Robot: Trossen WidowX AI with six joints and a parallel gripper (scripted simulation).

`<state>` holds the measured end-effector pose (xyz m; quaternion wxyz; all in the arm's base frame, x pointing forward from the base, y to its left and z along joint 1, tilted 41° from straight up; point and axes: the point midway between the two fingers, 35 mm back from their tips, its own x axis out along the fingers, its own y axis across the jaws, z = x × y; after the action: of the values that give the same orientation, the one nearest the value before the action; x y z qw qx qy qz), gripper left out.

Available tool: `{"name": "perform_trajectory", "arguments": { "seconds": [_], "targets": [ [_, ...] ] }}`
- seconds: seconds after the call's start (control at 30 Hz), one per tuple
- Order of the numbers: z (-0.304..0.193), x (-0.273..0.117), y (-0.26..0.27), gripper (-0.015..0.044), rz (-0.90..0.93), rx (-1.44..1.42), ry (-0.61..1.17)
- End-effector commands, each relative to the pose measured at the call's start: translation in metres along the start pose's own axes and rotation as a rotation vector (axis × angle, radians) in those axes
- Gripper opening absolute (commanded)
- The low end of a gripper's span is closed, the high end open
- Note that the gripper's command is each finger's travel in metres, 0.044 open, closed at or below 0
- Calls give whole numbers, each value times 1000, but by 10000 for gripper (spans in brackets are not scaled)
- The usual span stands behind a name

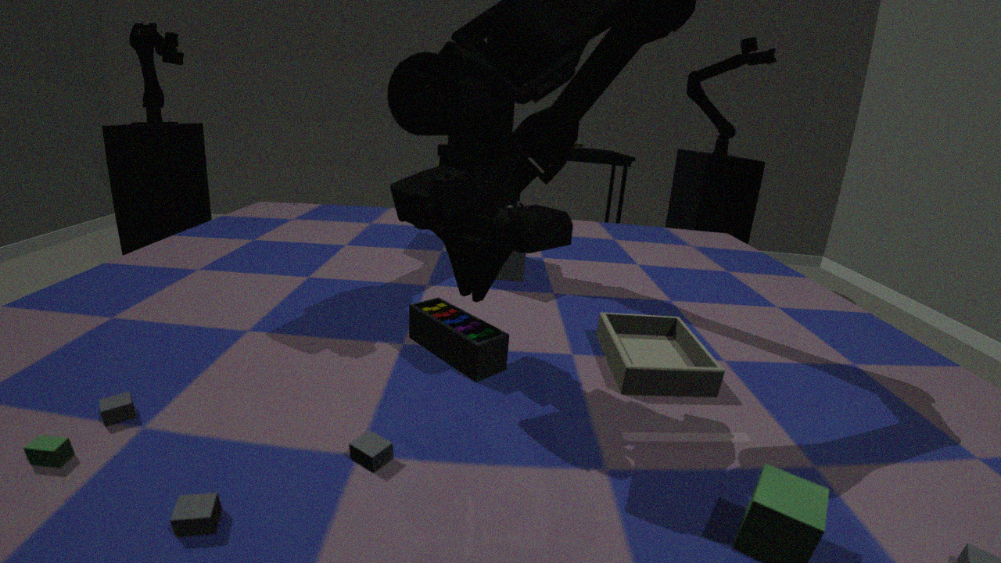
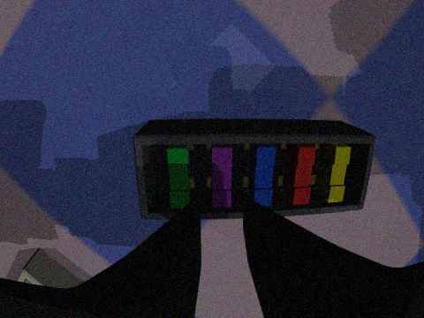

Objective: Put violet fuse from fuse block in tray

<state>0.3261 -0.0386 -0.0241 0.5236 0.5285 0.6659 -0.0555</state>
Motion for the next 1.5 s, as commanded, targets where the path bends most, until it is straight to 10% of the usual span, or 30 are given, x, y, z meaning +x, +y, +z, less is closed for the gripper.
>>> {"name": "perform_trajectory", "arguments": {
  "seconds": [0.0,1.47],
  "targets": [
    [0,4,-1,73,-5,6,-1],
    [0,37,-2,73,-3,6,0]
  ]
}}
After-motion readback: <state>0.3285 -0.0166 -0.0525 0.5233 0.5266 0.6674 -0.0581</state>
